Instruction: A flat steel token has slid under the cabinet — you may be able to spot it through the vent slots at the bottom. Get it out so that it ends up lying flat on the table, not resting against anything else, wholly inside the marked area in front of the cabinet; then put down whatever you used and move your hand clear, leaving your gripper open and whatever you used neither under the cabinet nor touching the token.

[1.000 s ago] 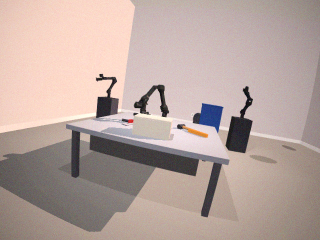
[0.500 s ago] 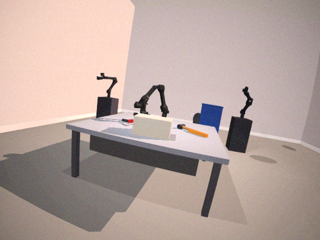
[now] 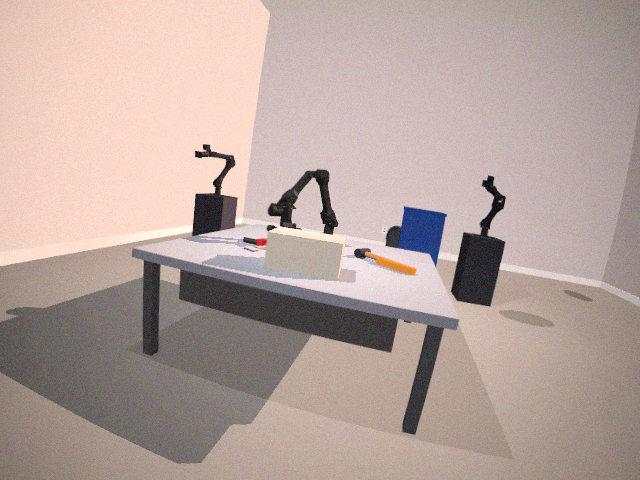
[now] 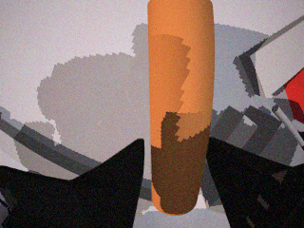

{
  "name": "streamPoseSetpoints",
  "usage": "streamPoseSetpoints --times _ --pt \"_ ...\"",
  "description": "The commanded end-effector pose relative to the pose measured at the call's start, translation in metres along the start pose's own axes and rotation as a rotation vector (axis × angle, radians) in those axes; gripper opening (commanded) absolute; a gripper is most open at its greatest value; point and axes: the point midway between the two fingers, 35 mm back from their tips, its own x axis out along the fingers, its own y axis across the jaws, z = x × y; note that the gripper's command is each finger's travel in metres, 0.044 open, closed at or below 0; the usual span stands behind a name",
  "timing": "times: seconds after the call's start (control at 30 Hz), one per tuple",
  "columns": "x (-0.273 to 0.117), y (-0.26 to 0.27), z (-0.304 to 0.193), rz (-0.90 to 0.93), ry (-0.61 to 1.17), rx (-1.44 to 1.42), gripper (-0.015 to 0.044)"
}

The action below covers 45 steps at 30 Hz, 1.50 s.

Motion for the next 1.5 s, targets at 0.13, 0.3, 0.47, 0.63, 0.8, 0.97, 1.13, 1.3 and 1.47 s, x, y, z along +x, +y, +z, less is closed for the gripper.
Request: streamPoseSetpoints --times 0.13,0.3,0.47,0.63,0.8,0.97,1.13,1.3,1.47 --pt "0.0014 0.0007 -0.0002 -0.003 -0.001 0.0 0.027" --pt "0.0017 0.0017 -0.0004 -0.003 -0.001 -0.001 0.027" --pt "0.0036 0.0011 -0.0009 -0.003 -0.001 -0.002 0.027" --pt "0.0057 0.0004 -0.0014 -0.003 -0.001 -0.003 0.027" --pt "0.0027 0.0008 -0.0005 -0.005 -0.003 0.0 0.025" --pt "0.0027 0.0008 -0.0005 -0.005 -0.003 0.0 0.0216" --pt "0.0027 0.0008 -0.0005 -0.005 -0.003 0.0 0.0183" --pt "0.0027 0.0008 -0.0005 -0.005 -0.003 0.0 0.015" --pt "0.0027 0.0008 -0.0005 -0.005 -0.003 0.0 0.0116"
